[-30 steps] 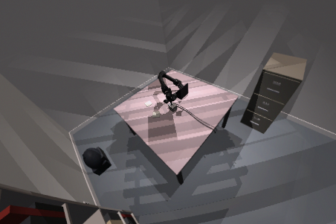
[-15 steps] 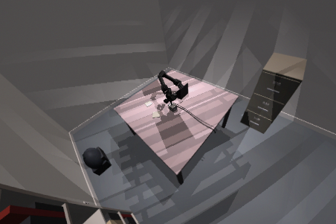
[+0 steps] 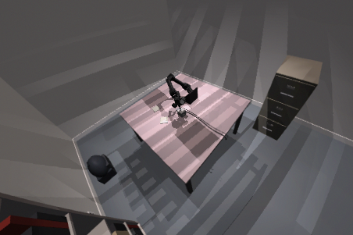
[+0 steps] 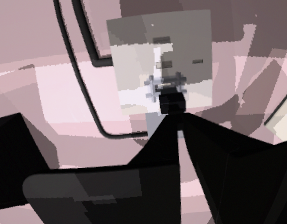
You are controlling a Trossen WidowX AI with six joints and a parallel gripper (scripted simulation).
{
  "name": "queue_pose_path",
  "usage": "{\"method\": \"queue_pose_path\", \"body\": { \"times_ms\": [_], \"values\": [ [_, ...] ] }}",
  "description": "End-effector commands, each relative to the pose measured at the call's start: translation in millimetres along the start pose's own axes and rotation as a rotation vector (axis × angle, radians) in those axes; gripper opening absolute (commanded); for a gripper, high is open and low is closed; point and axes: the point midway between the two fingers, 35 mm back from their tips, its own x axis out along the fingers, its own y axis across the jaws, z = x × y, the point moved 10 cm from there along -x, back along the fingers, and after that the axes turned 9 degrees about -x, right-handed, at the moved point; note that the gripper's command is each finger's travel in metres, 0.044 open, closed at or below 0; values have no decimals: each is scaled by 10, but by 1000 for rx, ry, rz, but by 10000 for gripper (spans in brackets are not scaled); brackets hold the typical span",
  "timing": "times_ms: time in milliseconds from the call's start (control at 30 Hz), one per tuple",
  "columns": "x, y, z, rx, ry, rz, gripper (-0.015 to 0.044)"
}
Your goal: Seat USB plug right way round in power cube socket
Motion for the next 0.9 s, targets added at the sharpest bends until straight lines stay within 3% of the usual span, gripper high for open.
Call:
{"method": "queue_pose_path", "body": {
  "times_ms": [0, 600, 867],
  "values": [
    [-29, -1, -2, 3, -3, 3, 0],
    [-138, -1, -1, 3, -3, 3, 0],
    [-123, -1, 0, 135, -1, 0, 0]
  ]
}}
